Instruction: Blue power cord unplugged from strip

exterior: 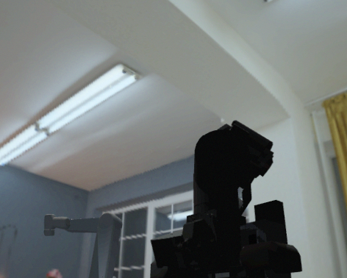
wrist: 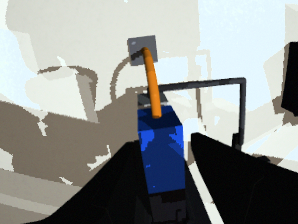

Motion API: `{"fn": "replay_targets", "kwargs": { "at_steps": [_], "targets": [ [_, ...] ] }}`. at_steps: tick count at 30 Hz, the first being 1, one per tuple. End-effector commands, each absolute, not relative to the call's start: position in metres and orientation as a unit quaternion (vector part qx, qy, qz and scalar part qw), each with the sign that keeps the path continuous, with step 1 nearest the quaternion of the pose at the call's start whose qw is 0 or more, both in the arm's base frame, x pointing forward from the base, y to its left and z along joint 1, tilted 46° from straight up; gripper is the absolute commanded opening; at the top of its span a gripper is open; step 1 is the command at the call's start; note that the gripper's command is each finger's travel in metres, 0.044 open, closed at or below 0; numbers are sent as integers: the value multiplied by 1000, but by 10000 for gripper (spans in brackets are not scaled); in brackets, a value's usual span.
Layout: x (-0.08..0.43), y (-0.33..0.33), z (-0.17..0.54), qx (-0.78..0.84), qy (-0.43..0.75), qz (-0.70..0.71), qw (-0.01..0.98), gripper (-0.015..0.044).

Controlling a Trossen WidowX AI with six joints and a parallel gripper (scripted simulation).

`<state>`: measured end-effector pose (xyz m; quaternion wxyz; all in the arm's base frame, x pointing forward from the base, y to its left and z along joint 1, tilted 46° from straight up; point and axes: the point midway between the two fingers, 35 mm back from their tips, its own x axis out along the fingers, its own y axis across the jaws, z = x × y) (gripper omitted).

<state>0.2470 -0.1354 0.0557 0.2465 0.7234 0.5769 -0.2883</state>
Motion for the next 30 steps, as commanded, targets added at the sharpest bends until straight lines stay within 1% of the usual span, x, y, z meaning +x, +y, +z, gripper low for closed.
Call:
{"fn": "replay_targets", "kwargs": {
  "at_steps": [1,6,9,18,19,30],
  "targets": [
    [248,-132,54,725,575,-288,247,160],
    [249,-128,50,725,575,-288,247,160],
    [248,-130,51,723,577,-288,247,81],
    [248,-130,51,723,577,-288,247,21],
    [248,-130,51,723,577,-288,247,0],
    [248,-141,41,723,576,-289,248,0]
  ]
}}
